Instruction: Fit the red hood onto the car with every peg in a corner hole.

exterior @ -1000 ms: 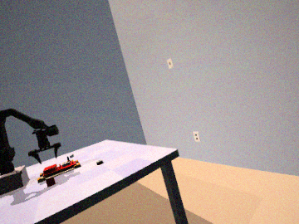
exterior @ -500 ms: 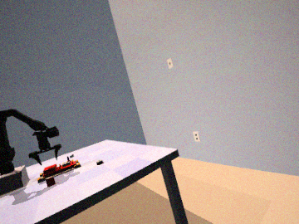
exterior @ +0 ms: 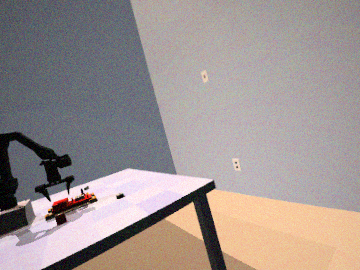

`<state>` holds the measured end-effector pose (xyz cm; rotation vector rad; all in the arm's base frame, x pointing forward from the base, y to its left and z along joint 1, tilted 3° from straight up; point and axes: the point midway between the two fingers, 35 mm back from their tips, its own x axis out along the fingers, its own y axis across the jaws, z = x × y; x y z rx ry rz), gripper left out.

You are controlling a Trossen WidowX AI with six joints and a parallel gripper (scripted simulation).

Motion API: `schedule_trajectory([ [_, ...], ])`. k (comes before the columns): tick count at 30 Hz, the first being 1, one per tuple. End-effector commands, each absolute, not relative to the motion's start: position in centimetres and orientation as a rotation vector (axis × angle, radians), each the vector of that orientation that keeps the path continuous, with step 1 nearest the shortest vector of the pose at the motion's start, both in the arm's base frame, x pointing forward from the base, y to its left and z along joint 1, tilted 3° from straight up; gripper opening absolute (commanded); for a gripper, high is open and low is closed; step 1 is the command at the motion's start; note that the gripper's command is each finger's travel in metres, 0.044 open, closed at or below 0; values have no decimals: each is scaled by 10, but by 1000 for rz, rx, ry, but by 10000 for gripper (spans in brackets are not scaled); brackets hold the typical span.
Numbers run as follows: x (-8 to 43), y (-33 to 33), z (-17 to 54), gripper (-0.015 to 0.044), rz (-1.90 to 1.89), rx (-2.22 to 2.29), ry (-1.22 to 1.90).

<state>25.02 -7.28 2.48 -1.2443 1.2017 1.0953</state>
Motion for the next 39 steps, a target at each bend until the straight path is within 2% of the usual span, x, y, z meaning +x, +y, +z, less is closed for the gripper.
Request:
schedule_trajectory([
  [1,248,-72,18,440,1113,-1237,1205],
  [39,248,-73,0,440,1113,-1237,1205],
])
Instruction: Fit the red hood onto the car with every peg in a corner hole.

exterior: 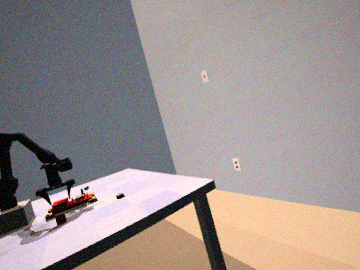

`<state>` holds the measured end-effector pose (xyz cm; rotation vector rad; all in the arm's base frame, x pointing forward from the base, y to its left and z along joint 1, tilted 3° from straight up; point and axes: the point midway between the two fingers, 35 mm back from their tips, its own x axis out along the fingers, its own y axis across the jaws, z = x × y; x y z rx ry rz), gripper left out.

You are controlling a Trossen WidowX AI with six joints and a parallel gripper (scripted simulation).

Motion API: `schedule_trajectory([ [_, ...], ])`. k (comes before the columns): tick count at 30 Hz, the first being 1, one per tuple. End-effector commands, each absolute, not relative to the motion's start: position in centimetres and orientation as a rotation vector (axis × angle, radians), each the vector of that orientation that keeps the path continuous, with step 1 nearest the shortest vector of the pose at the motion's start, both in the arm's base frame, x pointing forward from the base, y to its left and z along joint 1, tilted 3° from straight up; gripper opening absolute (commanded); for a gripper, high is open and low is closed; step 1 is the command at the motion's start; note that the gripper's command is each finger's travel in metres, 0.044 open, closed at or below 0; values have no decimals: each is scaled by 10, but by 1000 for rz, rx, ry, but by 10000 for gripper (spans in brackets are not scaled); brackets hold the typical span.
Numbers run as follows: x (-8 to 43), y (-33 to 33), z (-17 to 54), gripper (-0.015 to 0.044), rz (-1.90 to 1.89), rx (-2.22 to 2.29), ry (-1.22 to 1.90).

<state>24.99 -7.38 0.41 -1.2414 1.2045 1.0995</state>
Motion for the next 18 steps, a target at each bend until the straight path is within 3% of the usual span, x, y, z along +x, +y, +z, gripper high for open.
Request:
schedule_trajectory([
  [1,248,-73,0,440,1113,-1237,1205],
  [18,249,-73,-9,440,1113,-1237,1205],
])
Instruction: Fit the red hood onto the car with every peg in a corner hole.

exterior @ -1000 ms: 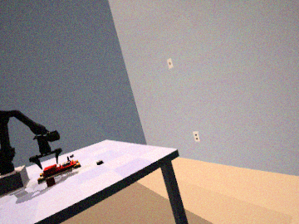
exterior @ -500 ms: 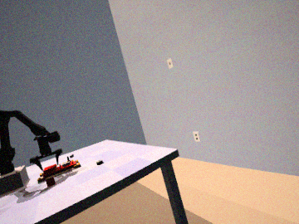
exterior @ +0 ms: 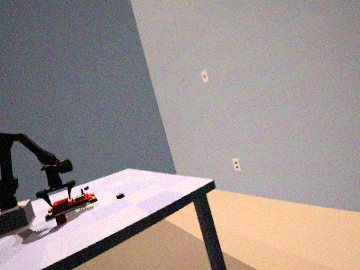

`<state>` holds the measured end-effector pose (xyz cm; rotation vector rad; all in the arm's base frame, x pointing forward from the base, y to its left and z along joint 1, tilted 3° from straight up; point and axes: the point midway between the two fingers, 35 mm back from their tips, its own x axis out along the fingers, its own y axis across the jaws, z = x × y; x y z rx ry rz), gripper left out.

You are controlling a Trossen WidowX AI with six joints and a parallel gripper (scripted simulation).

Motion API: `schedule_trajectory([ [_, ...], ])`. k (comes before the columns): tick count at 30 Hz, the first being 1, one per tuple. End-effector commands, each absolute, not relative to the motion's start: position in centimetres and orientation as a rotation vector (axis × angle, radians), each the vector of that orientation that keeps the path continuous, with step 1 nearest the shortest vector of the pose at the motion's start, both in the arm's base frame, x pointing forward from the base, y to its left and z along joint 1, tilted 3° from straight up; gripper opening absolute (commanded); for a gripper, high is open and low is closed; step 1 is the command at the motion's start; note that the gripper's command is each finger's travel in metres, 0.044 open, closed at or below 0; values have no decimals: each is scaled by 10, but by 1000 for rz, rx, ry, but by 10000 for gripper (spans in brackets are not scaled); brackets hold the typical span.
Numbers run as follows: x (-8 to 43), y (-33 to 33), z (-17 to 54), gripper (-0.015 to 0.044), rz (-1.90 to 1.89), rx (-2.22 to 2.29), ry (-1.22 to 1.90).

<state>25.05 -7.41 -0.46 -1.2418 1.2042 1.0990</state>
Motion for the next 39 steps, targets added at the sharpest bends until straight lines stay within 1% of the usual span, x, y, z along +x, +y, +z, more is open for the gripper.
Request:
schedule_trajectory([
  [1,249,-73,-9,440,1113,-1237,1205],
  [9,249,-73,-12,440,1113,-1237,1205],
  [12,250,-74,-9,361,1100,-1241,1205],
  [22,250,-74,-9,295,1100,-1241,1205],
  [33,249,-74,1,6,1102,-1240,1206],
  [39,249,-73,15,0,1102,-1240,1206],
])
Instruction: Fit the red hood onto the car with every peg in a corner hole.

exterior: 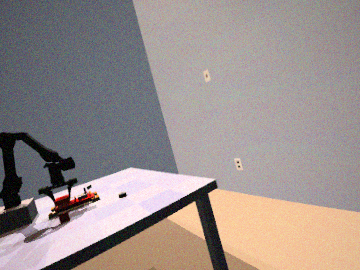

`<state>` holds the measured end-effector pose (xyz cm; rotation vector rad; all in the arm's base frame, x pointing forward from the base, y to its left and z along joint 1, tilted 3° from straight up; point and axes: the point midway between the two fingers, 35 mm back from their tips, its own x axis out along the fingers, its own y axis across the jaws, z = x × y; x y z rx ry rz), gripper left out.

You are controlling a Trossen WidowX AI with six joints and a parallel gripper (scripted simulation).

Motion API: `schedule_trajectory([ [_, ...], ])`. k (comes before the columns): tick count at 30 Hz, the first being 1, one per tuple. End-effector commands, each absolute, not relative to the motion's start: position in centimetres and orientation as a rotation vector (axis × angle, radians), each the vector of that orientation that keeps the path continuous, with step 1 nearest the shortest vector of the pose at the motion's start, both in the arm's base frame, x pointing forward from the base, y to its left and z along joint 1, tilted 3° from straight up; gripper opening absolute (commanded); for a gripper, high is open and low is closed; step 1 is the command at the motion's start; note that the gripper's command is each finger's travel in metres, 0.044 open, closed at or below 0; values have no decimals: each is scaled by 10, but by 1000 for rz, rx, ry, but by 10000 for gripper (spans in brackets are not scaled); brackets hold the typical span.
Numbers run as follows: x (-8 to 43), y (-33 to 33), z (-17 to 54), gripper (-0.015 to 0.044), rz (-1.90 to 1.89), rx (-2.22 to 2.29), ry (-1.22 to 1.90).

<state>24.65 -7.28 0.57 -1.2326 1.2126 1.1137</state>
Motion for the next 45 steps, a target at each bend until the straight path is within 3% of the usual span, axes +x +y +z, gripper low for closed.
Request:
schedule_trajectory([
  [1,248,-73,17,0,1102,-1240,1206],
  [26,245,-71,59,0,1110,-1235,1210],
  [45,273,-74,66,0,781,-896,1365],
])
